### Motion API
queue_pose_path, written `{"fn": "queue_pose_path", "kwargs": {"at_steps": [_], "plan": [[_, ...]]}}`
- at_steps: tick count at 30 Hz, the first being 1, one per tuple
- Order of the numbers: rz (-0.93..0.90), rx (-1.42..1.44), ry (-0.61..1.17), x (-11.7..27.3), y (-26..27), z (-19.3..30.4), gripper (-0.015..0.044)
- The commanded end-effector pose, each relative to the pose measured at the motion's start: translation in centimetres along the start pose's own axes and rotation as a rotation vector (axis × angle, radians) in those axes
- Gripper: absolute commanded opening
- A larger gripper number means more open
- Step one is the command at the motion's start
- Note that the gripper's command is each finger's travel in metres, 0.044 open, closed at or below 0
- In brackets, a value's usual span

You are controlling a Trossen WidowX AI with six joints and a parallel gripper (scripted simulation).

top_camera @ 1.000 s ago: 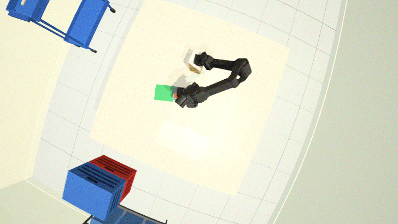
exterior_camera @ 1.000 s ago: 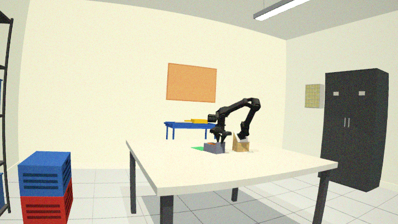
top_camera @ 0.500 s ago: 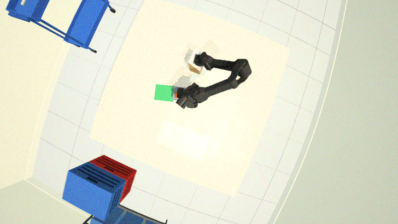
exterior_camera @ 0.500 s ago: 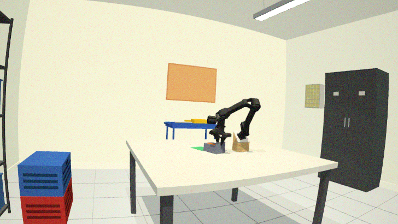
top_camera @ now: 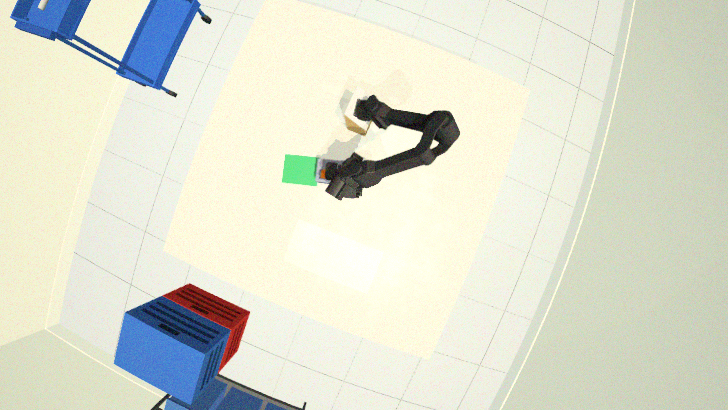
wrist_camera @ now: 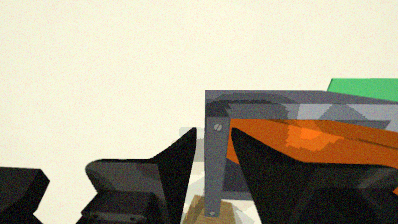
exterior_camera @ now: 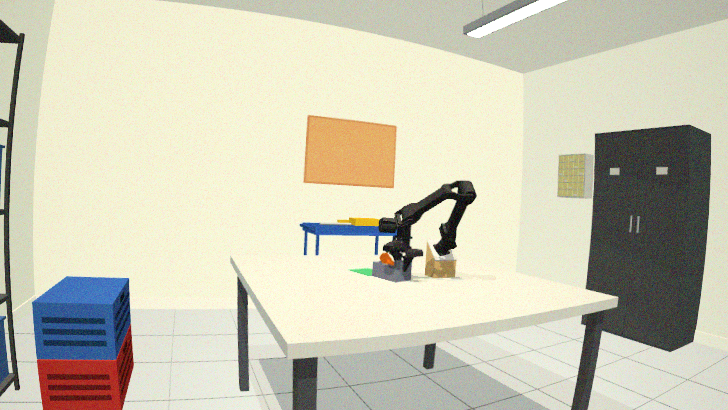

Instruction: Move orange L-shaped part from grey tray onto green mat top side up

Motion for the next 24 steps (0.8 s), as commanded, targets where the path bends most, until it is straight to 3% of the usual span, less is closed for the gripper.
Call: {"fn": "queue_pose_path", "kwargs": {"at_steps": [1,24], "plan": [[-0.007,-0.015,0.011,-0.79,-0.14,0.33,0.0180],[-0.004,-0.004,0.004,-0.59,-0.03,0.14,0.0180]]}}
Point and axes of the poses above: the point midway between the two fingers, 35 mm back from their tips, its own x axis back along the fingers, its own y axis across the jaws, z = x × y, the point moved 9 cm from there along x, back along the fingers, and after that the axes turned 4 degrees about -x, right-handed, at the moved point
